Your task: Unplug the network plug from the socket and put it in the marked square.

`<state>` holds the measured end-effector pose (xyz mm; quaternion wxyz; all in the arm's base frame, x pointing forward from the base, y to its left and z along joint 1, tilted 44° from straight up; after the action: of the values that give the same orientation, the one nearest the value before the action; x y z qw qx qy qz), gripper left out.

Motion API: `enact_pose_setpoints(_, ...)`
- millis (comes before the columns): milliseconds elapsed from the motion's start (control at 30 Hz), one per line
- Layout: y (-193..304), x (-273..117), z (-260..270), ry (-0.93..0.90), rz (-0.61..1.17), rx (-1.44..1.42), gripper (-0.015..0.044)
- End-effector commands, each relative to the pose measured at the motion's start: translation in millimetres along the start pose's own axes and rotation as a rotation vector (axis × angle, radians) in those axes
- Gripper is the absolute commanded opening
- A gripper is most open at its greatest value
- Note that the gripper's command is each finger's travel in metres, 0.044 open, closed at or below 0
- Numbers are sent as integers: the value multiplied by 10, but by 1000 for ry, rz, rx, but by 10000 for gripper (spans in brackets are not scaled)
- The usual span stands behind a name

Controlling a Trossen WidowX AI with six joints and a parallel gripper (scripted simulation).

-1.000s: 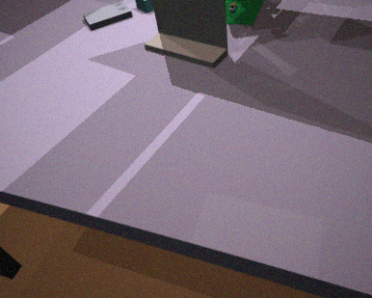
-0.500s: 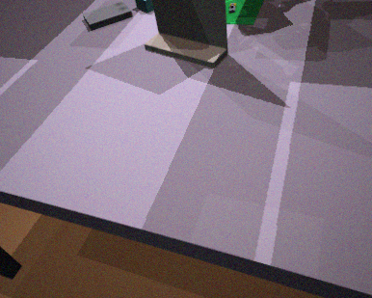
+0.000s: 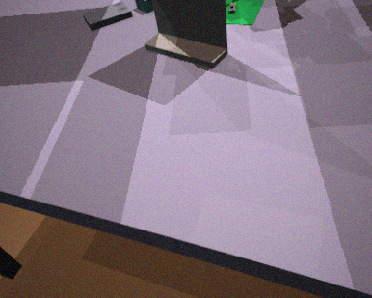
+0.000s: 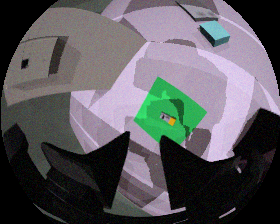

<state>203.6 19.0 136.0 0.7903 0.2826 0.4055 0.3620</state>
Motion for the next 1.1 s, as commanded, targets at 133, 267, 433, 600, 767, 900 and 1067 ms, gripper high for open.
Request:
enact_pose_setpoints(133, 34, -90, 49, -10, 6, -8, 156)
enact_pose_setpoints(267, 49, -133, 62, -13, 9, -8, 156)
enact_pose_setpoints(433, 23, -156, 93, 0, -2, 0, 156)
enact_pose_setpoints(600, 19, -251, 179, 6, -9, -3, 156)
enact_pose_setpoints(767, 22, -354, 260, 11, -13, -5, 156)
enact_pose_setpoints(900, 30, -442, 321, 12, -14, -6, 156)
enact_pose_setpoints(1067, 47, -551, 389, 12, -13, -13, 156)
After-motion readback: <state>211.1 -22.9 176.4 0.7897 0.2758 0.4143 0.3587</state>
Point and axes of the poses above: the point midway between the two fingers, 35 mm back from their tips, its own x axis out along the fingers, its own z axis across the jaws, y = z × x, the point moved 10 cm from there along -x, back along the fingers, and after that the axes turned 11 degrees about x, right-handed, at the moved point
